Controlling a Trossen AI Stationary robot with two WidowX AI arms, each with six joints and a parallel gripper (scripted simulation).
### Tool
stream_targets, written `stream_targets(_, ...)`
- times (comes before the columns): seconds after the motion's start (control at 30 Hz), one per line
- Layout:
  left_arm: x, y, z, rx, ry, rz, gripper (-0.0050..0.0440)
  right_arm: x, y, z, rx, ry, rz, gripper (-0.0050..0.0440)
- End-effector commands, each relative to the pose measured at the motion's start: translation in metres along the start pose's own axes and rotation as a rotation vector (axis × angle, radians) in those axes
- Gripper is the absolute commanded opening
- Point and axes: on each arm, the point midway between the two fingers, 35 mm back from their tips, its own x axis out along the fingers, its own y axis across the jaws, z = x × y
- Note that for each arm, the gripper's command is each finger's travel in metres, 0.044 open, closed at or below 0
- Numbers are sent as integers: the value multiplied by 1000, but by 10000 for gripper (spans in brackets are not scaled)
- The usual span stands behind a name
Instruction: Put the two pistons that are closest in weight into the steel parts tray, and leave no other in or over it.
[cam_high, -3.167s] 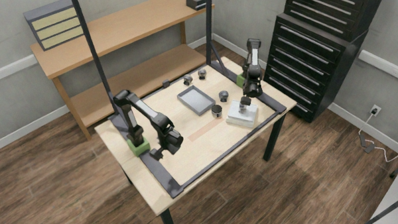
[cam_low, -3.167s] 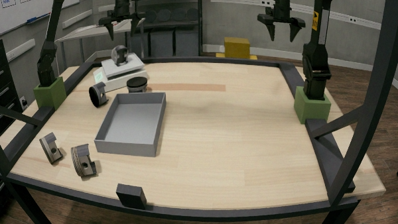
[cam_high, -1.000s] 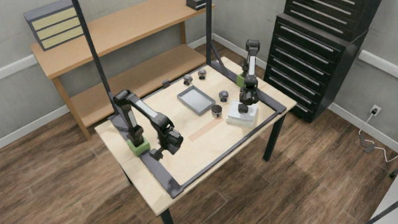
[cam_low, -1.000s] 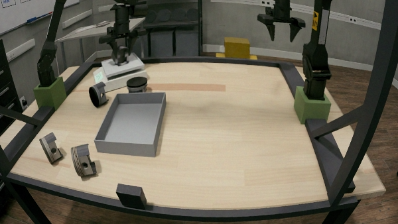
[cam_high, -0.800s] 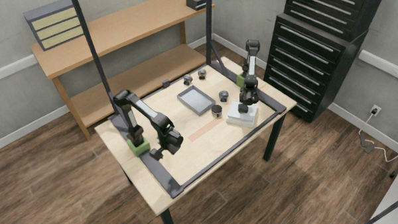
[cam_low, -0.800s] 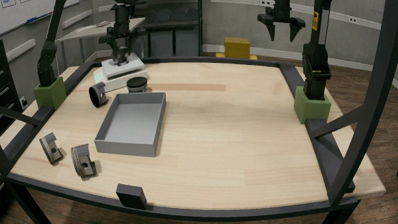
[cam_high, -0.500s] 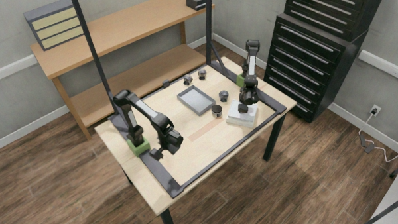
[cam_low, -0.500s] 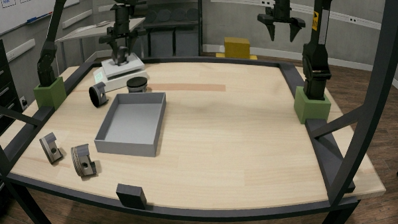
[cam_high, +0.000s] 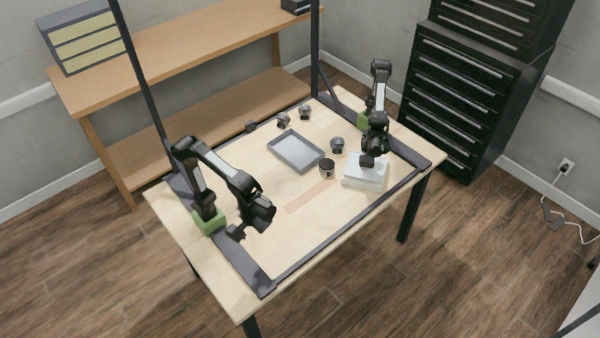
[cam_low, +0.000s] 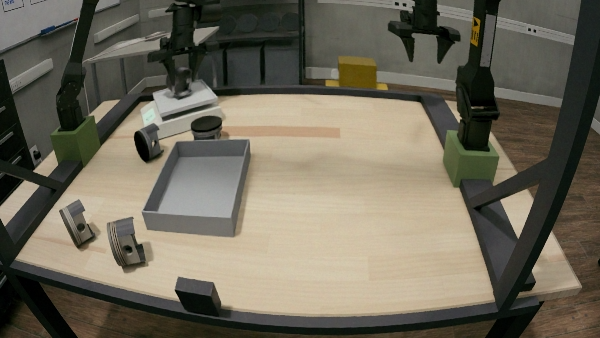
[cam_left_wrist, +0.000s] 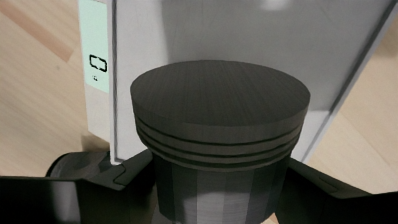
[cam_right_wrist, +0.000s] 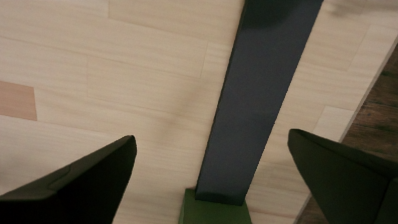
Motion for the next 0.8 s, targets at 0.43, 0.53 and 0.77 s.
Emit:
stream_targets(0.43, -45, -4, -10, 11, 0, -65, 158, -9, 1, 5, -6, -33, 3, 400)
stream_targets(0.53, -49, -3, -11, 11, 0, -65, 158, -9, 1, 5, -6, -33, 3, 400)
stream_targets(0.77, -61, -1, -14, 11, 0, -65, 158, -9, 1, 5, -6, -33, 3, 400)
